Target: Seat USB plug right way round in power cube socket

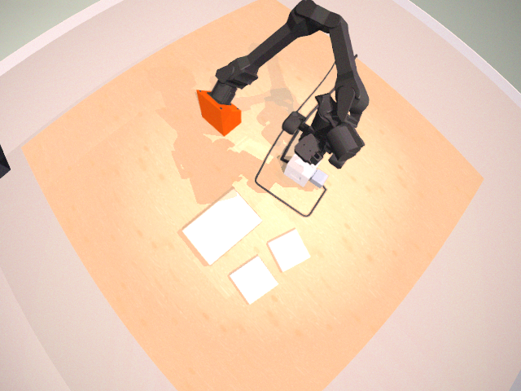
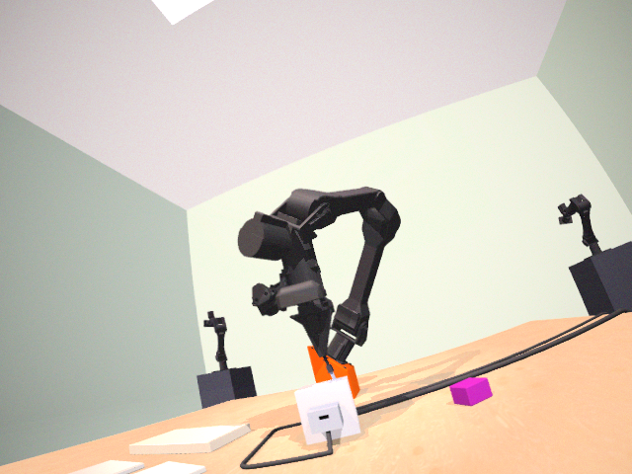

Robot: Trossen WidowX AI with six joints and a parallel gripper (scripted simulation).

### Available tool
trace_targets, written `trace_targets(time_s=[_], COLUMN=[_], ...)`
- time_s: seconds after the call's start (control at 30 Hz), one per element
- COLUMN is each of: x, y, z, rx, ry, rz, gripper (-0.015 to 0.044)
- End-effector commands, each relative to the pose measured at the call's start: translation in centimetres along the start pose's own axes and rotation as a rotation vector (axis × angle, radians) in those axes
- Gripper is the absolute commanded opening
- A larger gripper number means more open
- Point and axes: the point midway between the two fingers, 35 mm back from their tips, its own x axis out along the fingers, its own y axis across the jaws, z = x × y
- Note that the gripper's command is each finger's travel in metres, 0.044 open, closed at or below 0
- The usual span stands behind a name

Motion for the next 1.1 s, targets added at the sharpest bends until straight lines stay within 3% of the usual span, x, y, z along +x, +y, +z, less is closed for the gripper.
trace_targets(time_s=[0.0,1.07], x=[-0.4,-1.9], y=[0.1,0.0], z=[0.1,0.0], rx=[-0.005,-0.047], ry=[-0.006,-0.002], rz=[0.0,0.001], gripper=[0.0,0.0])
